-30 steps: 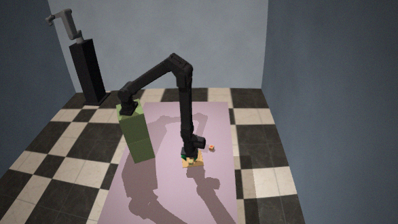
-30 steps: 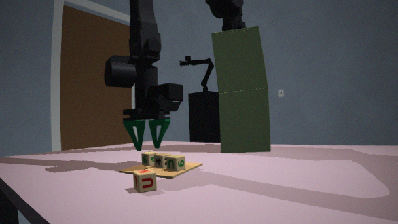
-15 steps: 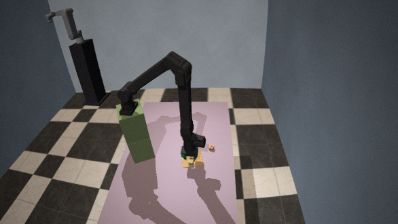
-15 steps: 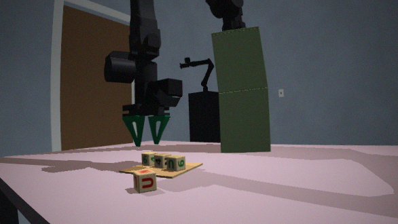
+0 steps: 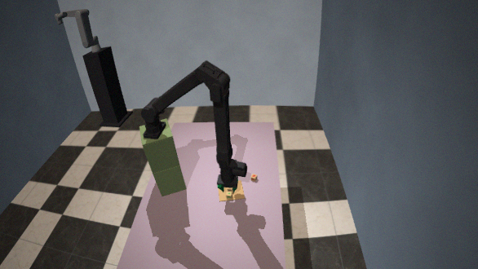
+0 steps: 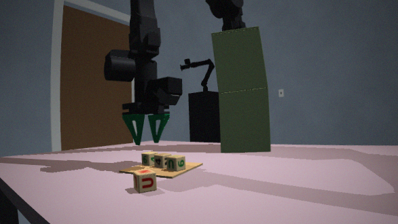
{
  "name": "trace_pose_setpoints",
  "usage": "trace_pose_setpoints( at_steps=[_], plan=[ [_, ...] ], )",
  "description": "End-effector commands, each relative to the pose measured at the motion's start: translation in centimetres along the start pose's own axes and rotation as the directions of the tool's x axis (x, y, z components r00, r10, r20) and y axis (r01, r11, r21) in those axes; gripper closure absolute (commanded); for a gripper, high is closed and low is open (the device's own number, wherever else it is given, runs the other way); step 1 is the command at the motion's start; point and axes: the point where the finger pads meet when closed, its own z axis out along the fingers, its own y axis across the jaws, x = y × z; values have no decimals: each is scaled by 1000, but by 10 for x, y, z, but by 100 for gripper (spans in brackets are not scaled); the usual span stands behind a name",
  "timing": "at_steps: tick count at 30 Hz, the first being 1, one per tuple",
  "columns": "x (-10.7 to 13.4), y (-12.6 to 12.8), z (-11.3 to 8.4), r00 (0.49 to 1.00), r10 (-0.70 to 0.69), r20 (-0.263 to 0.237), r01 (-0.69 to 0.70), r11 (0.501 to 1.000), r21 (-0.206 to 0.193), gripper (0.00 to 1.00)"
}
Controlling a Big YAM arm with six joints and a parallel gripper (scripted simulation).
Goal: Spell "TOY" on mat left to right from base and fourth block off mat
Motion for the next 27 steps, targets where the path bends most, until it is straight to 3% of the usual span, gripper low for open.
trace_pose_setpoints(
  at_steps=[1, 11, 12, 13, 19, 22, 25, 26, 27],
  plan=[
    [-5, -6, -13, 1000, -3, 3, 3, 1000, 9, 42],
    [-5, -6, -33, 1000, -2, 3, 2, 1000, 10, 42],
    [-7, 2, -29, 1000, -4, 6, 4, 1000, -10, 42],
    [-5, -6, -38, 1000, -2, 3, 2, 1000, 10, 42],
    [-5, -6, -50, 1000, -3, 3, 3, 1000, 10, 42],
    [-8, 9, -40, 1000, -5, 8, 5, 1000, -25, 42],
    [-8, 6, -41, 1000, -5, 7, 5, 1000, -19, 42],
    [-8, 5, -41, 1000, -5, 6, 5, 1000, -15, 0],
    [-8, 5, -41, 1000, -5, 6, 5, 1000, -15, 0]
  ],
)
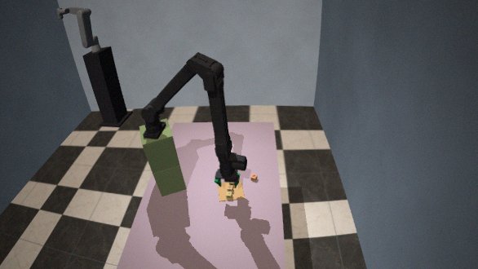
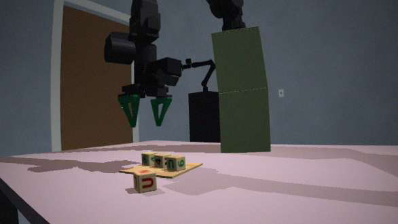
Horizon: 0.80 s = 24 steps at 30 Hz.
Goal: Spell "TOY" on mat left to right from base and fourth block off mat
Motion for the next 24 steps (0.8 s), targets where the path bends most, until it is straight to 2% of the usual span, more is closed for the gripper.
trace_pose_setpoints(
  at_steps=[1, 11, 13, 18, 24],
  plan=[
    [-8, 5, 2, 1000, -6, 6, 7, 1000, -16, 0],
    [-8, 4, 0, 1000, -7, 6, 7, 1000, -13, 0],
    [-6, -6, -12, 1000, -4, 2, 4, 1000, 10, 0],
    [-6, -5, -18, 1000, -4, 2, 4, 1000, 10, 0],
    [-6, -5, -46, 1000, -4, 2, 4, 1000, 10, 0]
  ],
)
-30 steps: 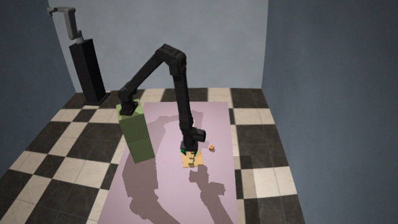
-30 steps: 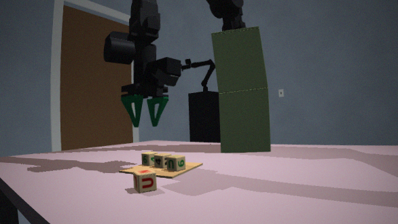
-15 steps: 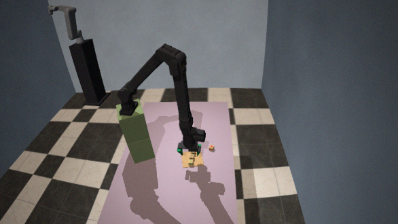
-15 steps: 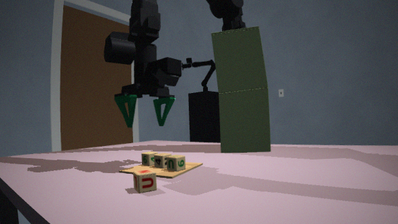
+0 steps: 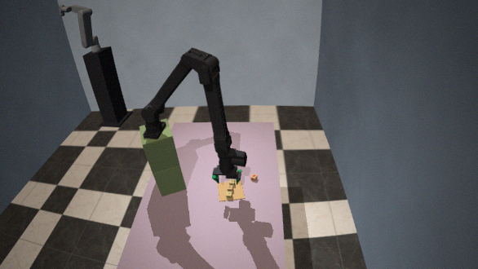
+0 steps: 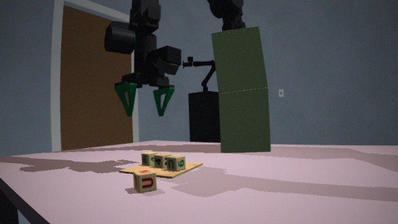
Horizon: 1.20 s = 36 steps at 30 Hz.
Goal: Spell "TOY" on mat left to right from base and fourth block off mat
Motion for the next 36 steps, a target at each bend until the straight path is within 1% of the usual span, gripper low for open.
trace_pose_setpoints(
  at_steps=[1, 6, 9, 11, 12, 13, 14, 15, 18, 21, 36],
  plan=[
    [-6, -5, -26, 1000, -4, 2, 4, 1000, 10, 0],
    [-6, -5, -54, 1000, -4, 2, 4, 1000, 10, 0],
    [-6, -4, -67, 1000, -4, 2, 4, 1000, 10, 0],
    [-6, -4, -67, 1000, -4, 2, 4, 1000, 10, 0],
    [-9, 8, -57, 1000, -6, 7, 7, 1000, -28, 0],
    [-9, 8, -60, 1000, -6, 7, 7, 1000, -28, 0],
    [-7, 0, -71, 1000, -5, 3, 5, 1000, -2, 0],
    [-6, -4, -76, 1000, -4, 1, 4, 1000, 10, 0],
    [-6, -7, -78, 1000, -5, 1, 5, 1000, 15, 0],
    [-7, -4, -69, 1000, -7, 3, 7, 1000, 1, 0],
    [-7, -3, -69, 1000, -7, 3, 7, 1000, 0, 0]
  ],
)
